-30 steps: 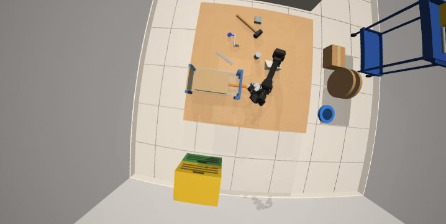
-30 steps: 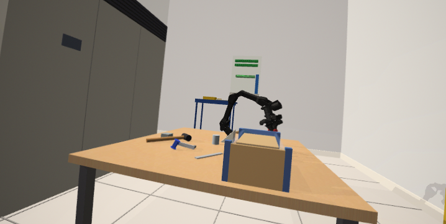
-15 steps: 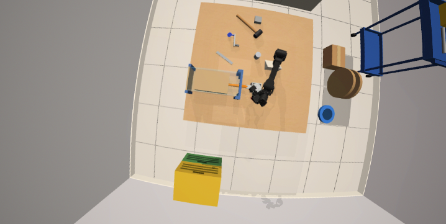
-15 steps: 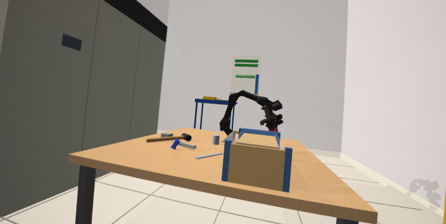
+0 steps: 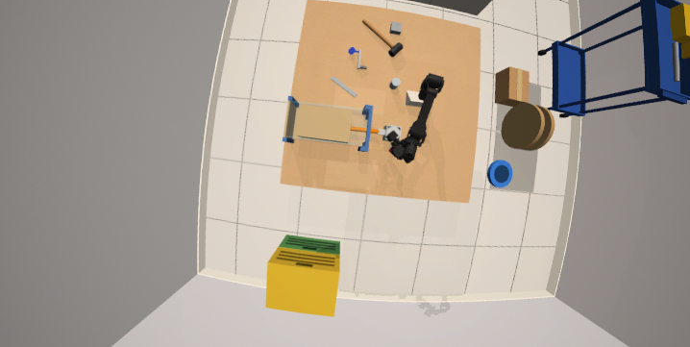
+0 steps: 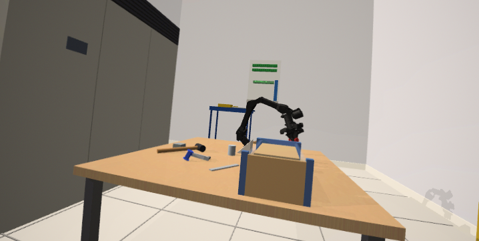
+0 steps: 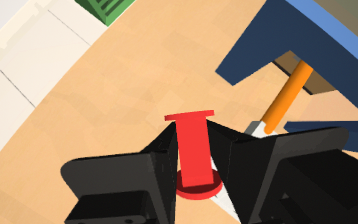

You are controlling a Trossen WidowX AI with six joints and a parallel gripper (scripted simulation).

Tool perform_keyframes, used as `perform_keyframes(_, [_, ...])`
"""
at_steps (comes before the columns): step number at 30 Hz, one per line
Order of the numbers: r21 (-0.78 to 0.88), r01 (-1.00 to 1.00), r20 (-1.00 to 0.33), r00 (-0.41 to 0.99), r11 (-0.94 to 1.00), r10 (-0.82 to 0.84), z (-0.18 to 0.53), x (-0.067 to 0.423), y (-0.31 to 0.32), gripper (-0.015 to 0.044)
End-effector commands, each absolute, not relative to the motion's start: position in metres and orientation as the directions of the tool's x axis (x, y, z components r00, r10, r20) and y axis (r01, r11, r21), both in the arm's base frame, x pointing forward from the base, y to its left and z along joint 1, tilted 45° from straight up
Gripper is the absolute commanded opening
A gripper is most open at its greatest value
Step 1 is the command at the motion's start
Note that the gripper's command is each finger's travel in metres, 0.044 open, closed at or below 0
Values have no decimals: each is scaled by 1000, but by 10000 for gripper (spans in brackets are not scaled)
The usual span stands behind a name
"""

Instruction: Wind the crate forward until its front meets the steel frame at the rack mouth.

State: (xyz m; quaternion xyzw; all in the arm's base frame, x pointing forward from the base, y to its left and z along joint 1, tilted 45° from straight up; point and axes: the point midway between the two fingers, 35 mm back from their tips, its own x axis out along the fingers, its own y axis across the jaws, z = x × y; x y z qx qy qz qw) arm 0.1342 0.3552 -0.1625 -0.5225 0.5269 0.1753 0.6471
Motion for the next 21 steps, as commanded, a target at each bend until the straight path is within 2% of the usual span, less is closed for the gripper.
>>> perform_keyframes(1, [-479, -793, -868, 362, 376, -341, -165, 118, 348, 0])
perform_keyframes(21, [-478, -794, -868, 361, 376, -341, -162, 98, 341, 0])
